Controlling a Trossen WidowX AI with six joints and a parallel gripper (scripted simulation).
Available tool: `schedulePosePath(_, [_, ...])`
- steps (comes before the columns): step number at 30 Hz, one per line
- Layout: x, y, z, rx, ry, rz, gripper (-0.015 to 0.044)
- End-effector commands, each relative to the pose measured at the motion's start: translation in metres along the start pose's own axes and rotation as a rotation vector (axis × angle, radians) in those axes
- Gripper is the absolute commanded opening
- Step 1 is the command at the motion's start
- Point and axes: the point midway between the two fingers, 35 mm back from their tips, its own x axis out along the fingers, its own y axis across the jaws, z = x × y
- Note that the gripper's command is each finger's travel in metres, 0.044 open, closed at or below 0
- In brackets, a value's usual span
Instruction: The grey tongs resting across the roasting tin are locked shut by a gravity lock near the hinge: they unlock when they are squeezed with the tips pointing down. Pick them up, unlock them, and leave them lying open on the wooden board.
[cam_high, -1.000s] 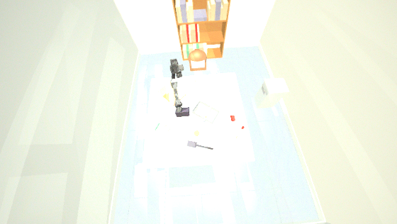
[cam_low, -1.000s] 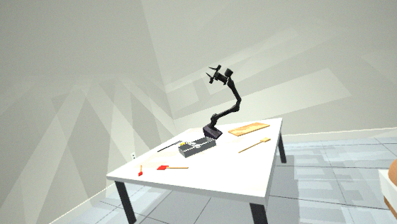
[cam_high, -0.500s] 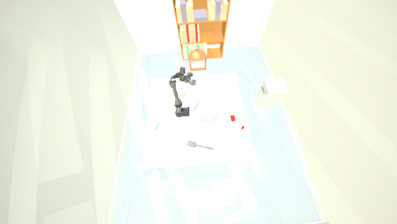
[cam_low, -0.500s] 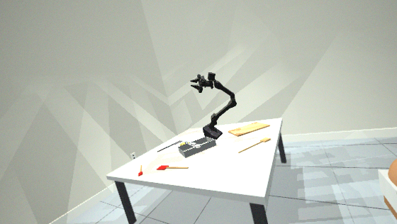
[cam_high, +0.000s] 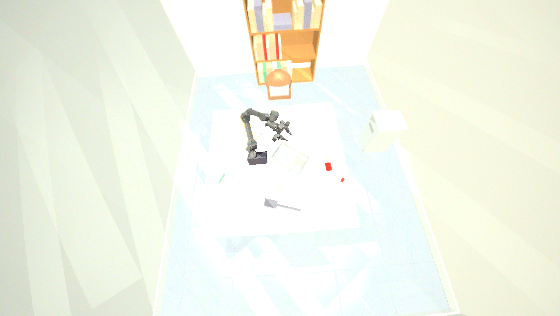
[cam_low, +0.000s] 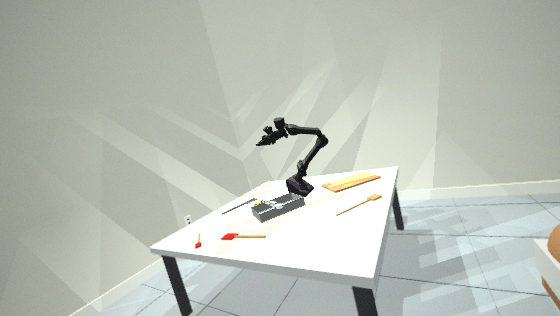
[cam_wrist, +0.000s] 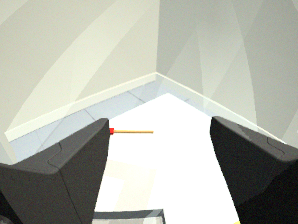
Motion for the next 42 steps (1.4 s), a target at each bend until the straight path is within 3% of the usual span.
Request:
schedulePosePath(1, [0.041, 0.004, -0.063, 0.349, 0.191, -0.003, 0.0260])
schedulePosePath(11, [0.080, 0.008, -0.173, 0.917, 0.469, -0.182, 0.0260])
schedulePosePath(23, [0.081, -0.004, -0.305, 1.516, 0.641, -0.656, 0.0260])
schedulePosePath(42, [0.088, 0.002, -0.309, 1.540, 0.643, -0.682, 0.0260])
